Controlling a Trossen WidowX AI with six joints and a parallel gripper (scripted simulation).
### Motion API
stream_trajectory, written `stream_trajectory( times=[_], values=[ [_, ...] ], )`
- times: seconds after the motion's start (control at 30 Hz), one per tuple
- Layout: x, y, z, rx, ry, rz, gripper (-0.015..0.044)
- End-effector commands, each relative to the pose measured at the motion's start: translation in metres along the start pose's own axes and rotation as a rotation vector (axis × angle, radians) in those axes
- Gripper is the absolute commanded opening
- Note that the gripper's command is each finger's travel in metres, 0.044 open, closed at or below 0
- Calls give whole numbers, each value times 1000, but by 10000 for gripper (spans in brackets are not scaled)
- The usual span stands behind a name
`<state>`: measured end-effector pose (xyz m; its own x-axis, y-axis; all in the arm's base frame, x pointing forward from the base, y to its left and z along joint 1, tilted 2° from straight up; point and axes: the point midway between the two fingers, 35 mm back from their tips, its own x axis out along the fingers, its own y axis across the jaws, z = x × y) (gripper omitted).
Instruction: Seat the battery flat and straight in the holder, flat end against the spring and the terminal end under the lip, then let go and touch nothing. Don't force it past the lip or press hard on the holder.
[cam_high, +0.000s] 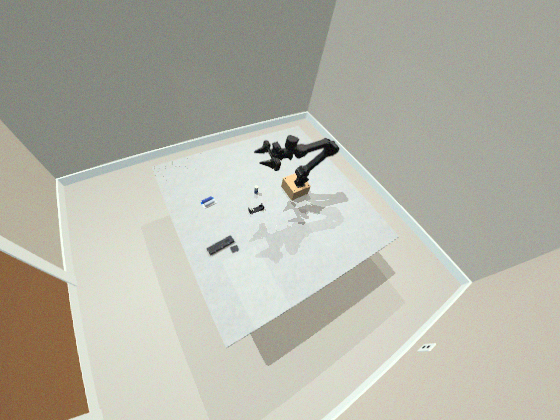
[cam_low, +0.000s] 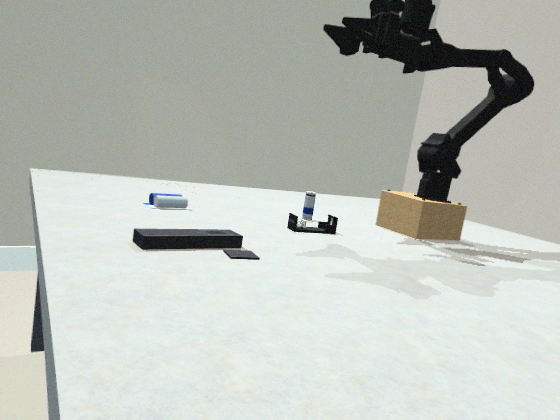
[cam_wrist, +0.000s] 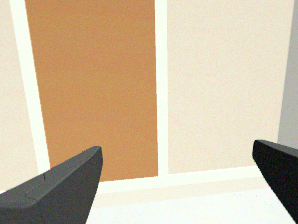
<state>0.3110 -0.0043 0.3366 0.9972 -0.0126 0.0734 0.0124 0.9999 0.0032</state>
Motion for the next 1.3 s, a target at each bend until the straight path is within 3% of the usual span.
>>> stream_trajectory(
  times=[0.0,0.23,0.47,0.63,0.77,1.13,1.27],
  values=[
    [2,-1,-2,-11,12,-2,374],
    [43,-28,-91,-416,493,28,190],
    [46,-61,-184,-791,991,326,6],
    [25,-82,-238,-952,1262,713,0],
    [5,-92,-266,-987,1369,1034,0],
    [4,-93,-269,-987,1373,1051,0],
    [4,-93,-308,-987,1373,1051,0]
  ],
)
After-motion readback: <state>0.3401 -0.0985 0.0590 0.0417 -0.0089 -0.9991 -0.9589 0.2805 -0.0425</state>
